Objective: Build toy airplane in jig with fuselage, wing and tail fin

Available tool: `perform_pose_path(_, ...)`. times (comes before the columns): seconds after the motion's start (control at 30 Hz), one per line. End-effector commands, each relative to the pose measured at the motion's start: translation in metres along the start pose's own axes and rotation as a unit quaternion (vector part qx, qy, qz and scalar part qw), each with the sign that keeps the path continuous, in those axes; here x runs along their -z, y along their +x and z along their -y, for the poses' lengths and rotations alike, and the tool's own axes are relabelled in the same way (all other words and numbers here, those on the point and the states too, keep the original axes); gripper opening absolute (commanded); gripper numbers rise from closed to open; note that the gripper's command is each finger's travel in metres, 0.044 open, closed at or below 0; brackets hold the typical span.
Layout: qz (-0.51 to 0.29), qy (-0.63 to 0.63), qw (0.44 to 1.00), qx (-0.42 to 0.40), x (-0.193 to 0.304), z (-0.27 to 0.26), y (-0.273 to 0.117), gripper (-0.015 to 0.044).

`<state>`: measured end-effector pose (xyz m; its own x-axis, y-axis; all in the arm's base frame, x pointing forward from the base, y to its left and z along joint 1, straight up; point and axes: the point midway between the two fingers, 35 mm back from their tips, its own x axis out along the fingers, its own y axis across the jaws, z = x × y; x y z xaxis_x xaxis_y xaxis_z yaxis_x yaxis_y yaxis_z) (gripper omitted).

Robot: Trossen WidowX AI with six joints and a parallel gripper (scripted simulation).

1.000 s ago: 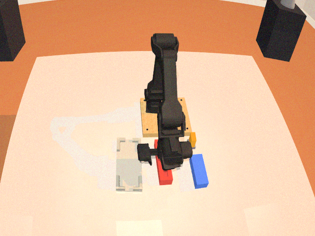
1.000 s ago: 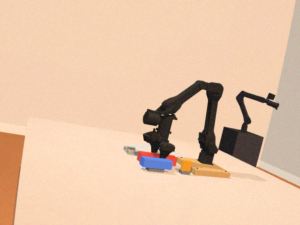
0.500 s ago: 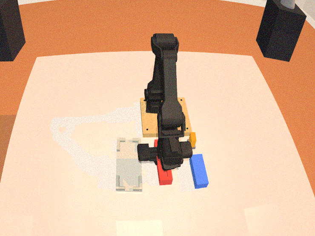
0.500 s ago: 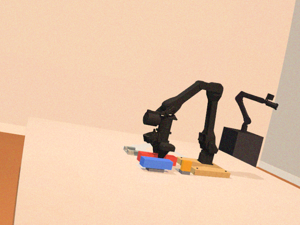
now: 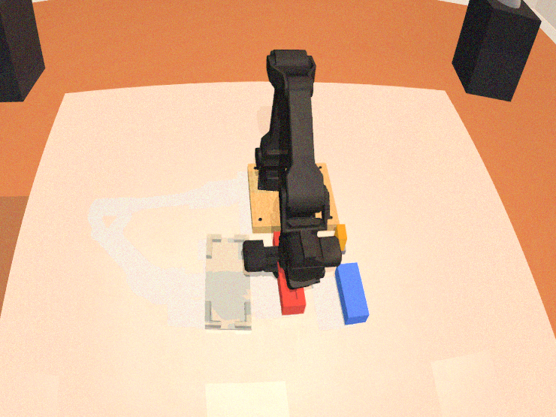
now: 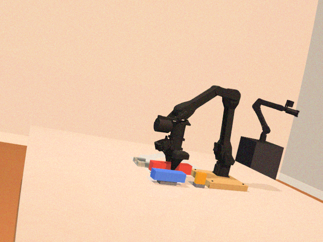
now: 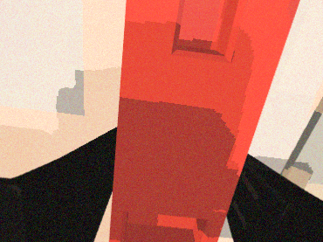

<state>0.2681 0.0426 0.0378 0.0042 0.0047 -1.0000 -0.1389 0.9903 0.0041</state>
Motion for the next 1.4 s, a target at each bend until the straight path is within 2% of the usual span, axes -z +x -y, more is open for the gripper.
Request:
perform_pose_path(0.0, 0.011, 0.002, 1.000, -0.002, -0.005, -0.001, -0.018, 0.0000)
perform_pose_path(1.0, 0.011, -0.001, 1.000, -0.001, 0.003, 0.000, -0.111, 0.0000)
perform_pose_path(1.37, 0.011, 0.002, 1.000, -0.001, 0.001, 0.007, -0.110, 0.0000)
